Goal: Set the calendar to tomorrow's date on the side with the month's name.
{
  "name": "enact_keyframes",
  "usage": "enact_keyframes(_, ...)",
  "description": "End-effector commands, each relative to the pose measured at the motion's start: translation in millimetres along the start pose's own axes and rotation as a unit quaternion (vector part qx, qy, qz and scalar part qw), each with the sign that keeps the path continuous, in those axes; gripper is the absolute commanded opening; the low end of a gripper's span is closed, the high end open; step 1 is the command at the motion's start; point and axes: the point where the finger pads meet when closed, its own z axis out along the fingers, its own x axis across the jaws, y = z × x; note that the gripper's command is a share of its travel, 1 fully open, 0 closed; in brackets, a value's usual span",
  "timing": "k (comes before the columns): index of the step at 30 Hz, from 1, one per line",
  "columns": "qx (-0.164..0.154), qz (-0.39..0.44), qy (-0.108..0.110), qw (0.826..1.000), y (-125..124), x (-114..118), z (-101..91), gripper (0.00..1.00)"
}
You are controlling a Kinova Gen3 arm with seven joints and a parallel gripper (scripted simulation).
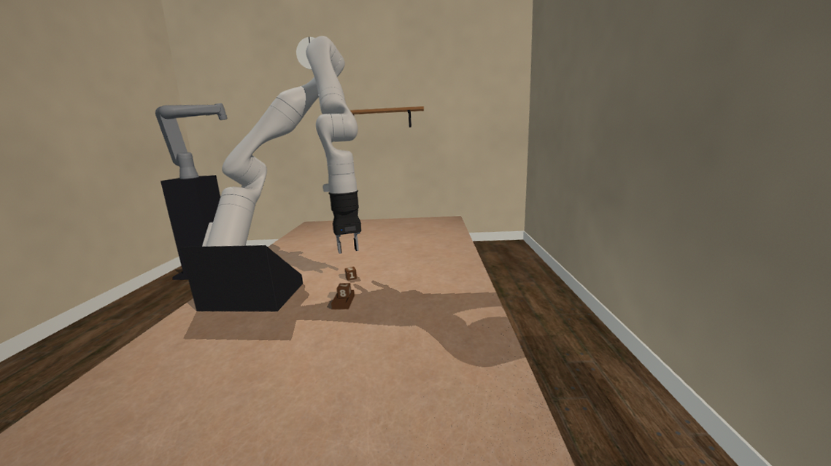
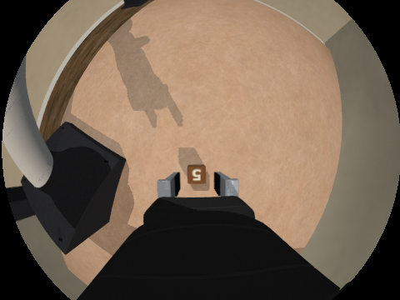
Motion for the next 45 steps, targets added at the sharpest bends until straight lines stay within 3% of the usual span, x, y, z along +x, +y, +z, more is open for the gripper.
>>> enact_keyframes(1,0.001,0.0,0.0,1.0,0,0,1.9,0.87)
enact_keyframes(45,0.001,0.0,0.0,1.0,0,0,47.4,0.87)
